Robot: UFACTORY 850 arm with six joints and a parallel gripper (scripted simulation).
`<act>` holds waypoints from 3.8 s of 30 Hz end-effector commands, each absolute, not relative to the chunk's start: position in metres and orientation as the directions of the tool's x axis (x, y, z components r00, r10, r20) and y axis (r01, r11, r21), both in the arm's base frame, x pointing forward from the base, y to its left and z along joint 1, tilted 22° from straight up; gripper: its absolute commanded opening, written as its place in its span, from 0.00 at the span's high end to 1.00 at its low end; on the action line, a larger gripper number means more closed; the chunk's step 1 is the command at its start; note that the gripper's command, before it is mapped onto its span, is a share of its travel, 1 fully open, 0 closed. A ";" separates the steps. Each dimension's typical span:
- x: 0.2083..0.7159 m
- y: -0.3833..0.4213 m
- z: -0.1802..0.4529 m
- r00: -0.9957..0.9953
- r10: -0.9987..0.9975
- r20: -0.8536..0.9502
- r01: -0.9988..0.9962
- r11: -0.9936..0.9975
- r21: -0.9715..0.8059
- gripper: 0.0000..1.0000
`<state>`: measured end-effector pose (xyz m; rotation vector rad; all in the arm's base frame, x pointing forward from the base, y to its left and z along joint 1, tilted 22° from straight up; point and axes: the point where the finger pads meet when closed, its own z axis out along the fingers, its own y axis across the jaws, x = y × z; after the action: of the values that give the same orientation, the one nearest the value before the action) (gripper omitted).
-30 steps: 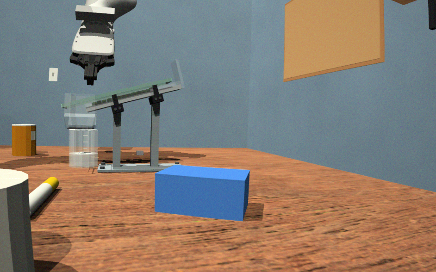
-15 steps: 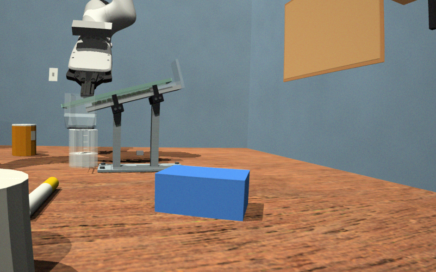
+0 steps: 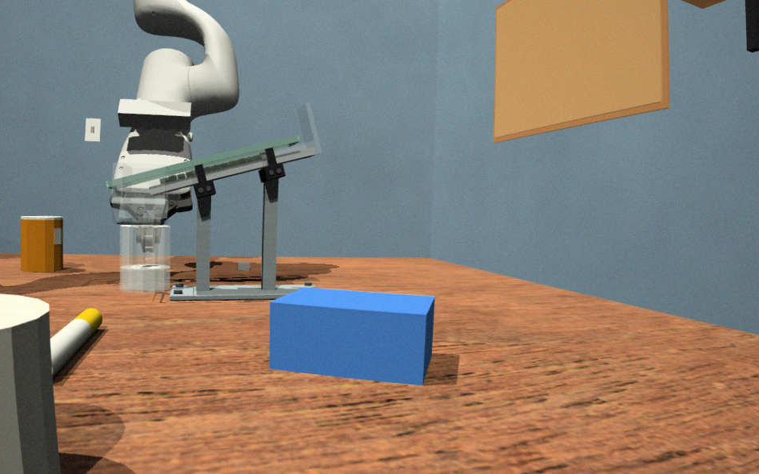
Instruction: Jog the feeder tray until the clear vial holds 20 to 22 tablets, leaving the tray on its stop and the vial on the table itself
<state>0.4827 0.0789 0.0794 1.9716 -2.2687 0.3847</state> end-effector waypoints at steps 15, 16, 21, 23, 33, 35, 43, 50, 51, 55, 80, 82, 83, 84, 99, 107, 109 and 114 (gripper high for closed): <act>0.490 0.080 0.054 -0.153 -0.955 0.253 -0.984 0.124 -0.130 1.00; 0.490 0.080 0.054 -0.153 -0.955 0.253 -0.984 0.124 -0.130 1.00; 0.490 0.078 0.054 -0.153 -0.955 0.253 -0.984 0.124 -0.130 1.00; 0.490 0.077 0.053 -0.153 -0.955 0.253 -0.984 0.124 -0.130 1.00; 0.489 0.065 0.049 -0.153 -0.955 0.253 -0.984 0.124 -0.130 1.00; 0.489 0.065 0.049 -0.153 -0.955 0.253 -0.984 0.124 -0.130 1.00; 0.488 0.052 0.044 -0.153 -0.955 0.253 -0.984 0.124 -0.130 1.00; 0.487 0.042 0.041 -0.153 -0.955 0.253 -0.984 0.124 -0.130 1.00; 0.487 0.042 0.041 -0.153 -0.955 0.253 -0.984 0.124 -0.130 1.00; 0.487 0.038 0.039 -0.153 -0.955 0.253 -0.984 0.124 -0.130 1.00; 0.486 0.029 0.036 -0.153 -0.955 0.253 -0.984 0.124 -0.130 1.00; 0.486 0.029 0.036 -0.153 -0.955 0.253 -0.984 0.124 -0.130 1.00; 0.486 0.029 0.036 -0.153 -0.955 0.253 -0.984 0.124 -0.130 1.00; 0.486 0.029 0.036 -0.153 -0.955 0.253 -0.984 0.124 -0.130 1.00; 0.486 0.029 0.036 -0.153 -0.955 0.253 -0.984 0.124 -0.130 1.00; 0.486 0.029 0.036 -0.153 -0.955 0.253 -0.984 0.124 -0.130 1.00; 0.486 0.029 0.036 -0.153 -0.955 0.253 -0.984 0.124 -0.130 1.00; 0.486 0.028 0.036 -0.153 -0.955 0.253 -0.984 0.124 -0.130 1.00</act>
<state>0.4858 0.0288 0.0351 1.9706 -2.2711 0.4036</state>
